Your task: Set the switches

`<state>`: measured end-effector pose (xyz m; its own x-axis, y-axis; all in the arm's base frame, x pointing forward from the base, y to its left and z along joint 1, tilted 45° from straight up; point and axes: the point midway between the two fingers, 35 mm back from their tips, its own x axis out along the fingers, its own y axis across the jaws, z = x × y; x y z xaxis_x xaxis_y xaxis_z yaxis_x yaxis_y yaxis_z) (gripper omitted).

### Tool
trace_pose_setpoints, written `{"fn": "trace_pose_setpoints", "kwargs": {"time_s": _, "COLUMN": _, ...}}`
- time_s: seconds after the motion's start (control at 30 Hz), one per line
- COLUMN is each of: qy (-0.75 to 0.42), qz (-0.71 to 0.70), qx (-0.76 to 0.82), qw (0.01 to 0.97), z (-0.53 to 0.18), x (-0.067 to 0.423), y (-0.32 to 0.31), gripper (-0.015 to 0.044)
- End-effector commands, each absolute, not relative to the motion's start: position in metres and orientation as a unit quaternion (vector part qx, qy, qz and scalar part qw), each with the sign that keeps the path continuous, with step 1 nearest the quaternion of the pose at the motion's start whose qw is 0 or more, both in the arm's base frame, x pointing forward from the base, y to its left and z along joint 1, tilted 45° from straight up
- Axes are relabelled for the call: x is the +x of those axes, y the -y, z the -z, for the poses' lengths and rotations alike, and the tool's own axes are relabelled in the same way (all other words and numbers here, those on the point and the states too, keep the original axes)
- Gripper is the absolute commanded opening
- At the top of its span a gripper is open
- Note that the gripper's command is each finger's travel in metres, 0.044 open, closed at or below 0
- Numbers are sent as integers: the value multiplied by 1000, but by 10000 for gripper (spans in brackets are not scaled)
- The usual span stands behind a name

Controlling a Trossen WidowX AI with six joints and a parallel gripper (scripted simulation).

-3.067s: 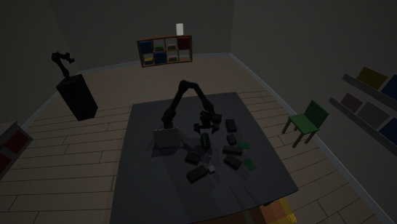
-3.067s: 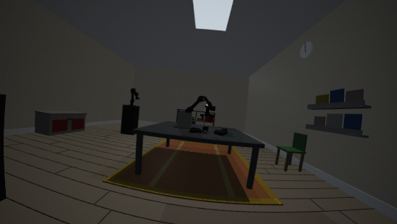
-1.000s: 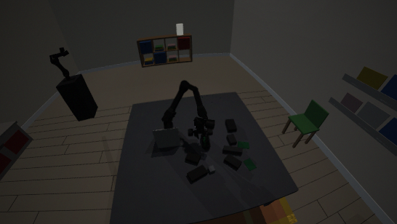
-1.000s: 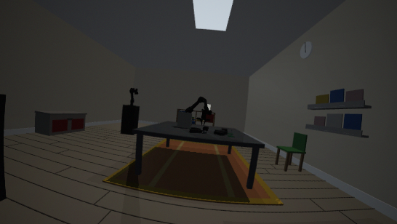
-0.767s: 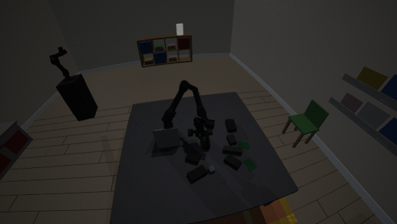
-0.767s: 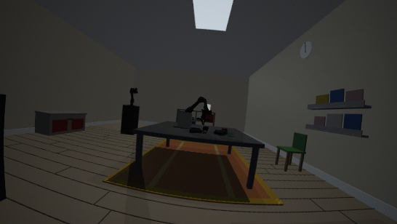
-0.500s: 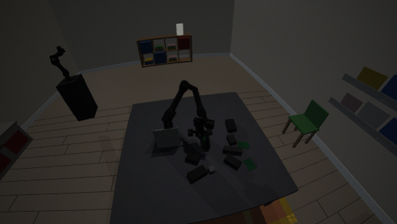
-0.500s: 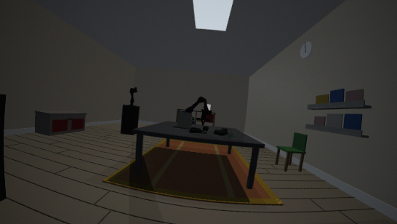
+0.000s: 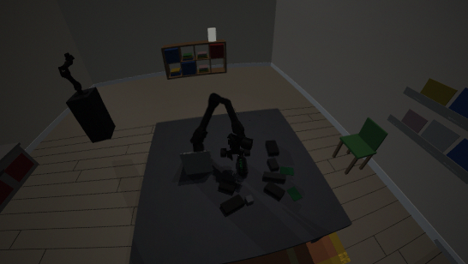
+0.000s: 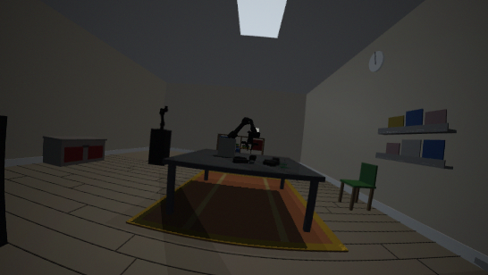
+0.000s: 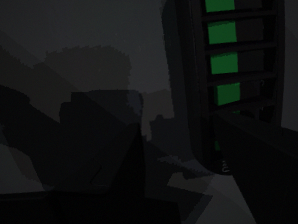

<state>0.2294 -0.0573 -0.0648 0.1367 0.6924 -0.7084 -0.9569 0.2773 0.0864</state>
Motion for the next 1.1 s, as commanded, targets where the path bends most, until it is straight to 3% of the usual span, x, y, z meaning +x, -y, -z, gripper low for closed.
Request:
{"fn": "trace_pose_setpoints", "kwargs": {"time_s": 0.0, "qy": -329, "qz": -565, "qx": -209, "qw": 727, "z": 54, "x": 231, "y": 68, "gripper": 236}}
{"fn": "trace_pose_setpoints", "kwargs": {"time_s": 0.1, "qy": -329, "qz": -565, "qx": -210, "qw": 727, "z": 54, "x": 231, "y": 68, "gripper": 315}}
{"fn": "trace_pose_setpoints", "kwargs": {"time_s": 0.5, "qy": -329, "qz": -565, "qx": -210, "qw": 727, "z": 54, "x": 231, "y": 68, "gripper": 0}}
{"fn": "trace_pose_setpoints", "kwargs": {"time_s": 0.8, "qy": -329, "qz": -565, "qx": -210, "qw": 727, "z": 54, "x": 231, "y": 68, "gripper": 0}}
{"fn": "trace_pose_setpoints", "kwargs": {"time_s": 1.07, "qy": -329, "qz": -564, "qx": -207, "qw": 728, "z": 55, "x": 231, "y": 67, "gripper": 210}}
